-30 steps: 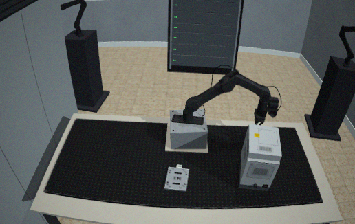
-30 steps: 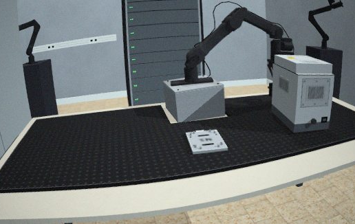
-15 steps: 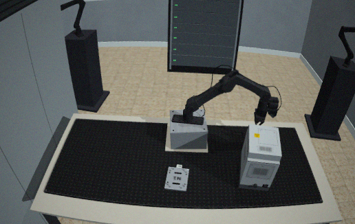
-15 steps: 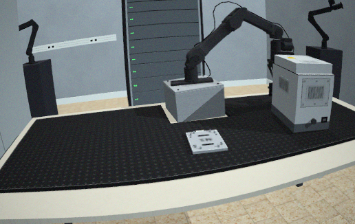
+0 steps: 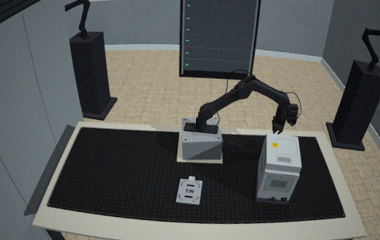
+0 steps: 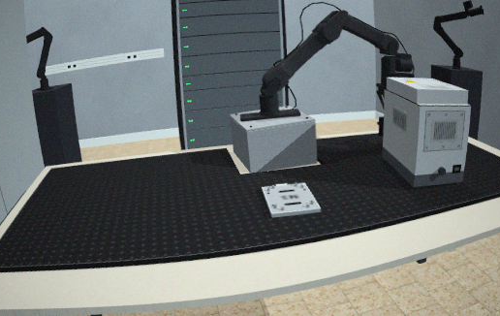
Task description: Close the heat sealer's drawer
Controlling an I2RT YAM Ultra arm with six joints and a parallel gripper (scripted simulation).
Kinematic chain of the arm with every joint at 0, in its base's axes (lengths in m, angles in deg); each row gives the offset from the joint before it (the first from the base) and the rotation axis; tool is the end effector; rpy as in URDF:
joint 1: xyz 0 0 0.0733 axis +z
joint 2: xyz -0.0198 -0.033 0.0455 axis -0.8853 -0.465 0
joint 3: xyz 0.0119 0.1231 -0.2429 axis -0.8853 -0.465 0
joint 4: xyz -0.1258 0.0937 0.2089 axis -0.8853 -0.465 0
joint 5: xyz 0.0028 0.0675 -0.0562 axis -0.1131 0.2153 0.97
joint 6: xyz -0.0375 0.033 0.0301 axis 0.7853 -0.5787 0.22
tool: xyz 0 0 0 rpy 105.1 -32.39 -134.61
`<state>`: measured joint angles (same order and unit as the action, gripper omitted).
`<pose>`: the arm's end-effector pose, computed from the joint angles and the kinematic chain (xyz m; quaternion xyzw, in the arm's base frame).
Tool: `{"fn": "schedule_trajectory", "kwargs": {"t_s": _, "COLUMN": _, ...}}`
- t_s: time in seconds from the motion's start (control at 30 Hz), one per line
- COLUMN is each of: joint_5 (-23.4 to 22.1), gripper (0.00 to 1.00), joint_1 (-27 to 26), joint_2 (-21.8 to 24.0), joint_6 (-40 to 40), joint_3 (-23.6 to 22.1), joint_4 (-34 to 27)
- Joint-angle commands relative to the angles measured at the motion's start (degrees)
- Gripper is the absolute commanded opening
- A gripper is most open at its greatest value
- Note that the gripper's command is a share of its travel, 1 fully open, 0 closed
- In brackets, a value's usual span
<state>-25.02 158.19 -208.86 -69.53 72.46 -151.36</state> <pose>-0.0488 0.4643 0.1158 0.7016 -0.7118 0.0262 0.0187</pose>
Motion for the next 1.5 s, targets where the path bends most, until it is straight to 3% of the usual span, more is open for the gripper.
{"fn": "schedule_trajectory", "kwargs": {"t_s": 0.0, "joint_5": 0.39, "gripper": 0.45, "joint_1": 0.13, "joint_2": 1.5, "joint_6": -0.28, "joint_3": 0.22, "joint_4": 1.51}}
{"fn": "schedule_trajectory", "kwargs": {"t_s": 0.13, "joint_5": 0.4, "gripper": 0.45, "joint_1": 0.11, "joint_2": -0.58, "joint_6": -0.25, "joint_3": -2.0, "joint_4": 2.77}}
{"fn": "schedule_trajectory", "kwargs": {"t_s": 0.27, "joint_5": 0.39, "gripper": 0.45, "joint_1": 0.1, "joint_2": -0.72, "joint_6": -0.25, "joint_3": -1.98, "joint_4": 3.41}}
{"fn": "schedule_trajectory", "kwargs": {"t_s": 0.3, "joint_5": 0.38, "gripper": 0.45, "joint_1": 0.09, "joint_2": 1.31, "joint_6": -0.26, "joint_3": -0.82, "joint_4": 3.73}}
{"fn": "schedule_trajectory", "kwargs": {"t_s": 0.37, "joint_5": 0.39, "gripper": 0.45, "joint_1": 0.08, "joint_2": 0.89, "joint_6": -0.24, "joint_3": -2.87, "joint_4": 4.22}}
{"fn": "schedule_trajectory", "kwargs": {"t_s": 0.77, "joint_5": 0.4, "gripper": 0.45, "joint_1": 0.03, "joint_2": -1.49, "joint_6": -0.2, "joint_3": -5.2, "joint_4": 7.83}}
{"fn": "schedule_trajectory", "kwargs": {"t_s": 0.9, "joint_5": 0.4, "gripper": 0.45, "joint_1": 0.02, "joint_2": -2.41, "joint_6": -0.2, "joint_3": -3.4, "joint_4": 8.57}}
{"fn": "schedule_trajectory", "kwargs": {"t_s": 1.0, "joint_5": 0.4, "gripper": 0.45, "joint_1": 0.01, "joint_2": -2.98, "joint_6": -0.18, "joint_3": -6.2, "joint_4": 9.34}}
{"fn": "schedule_trajectory", "kwargs": {"t_s": 1.47, "joint_5": 0.4, "gripper": 0.45, "joint_1": -0.03, "joint_2": -2.5, "joint_6": -0.16, "joint_3": -5.72, "joint_4": 11.36}}
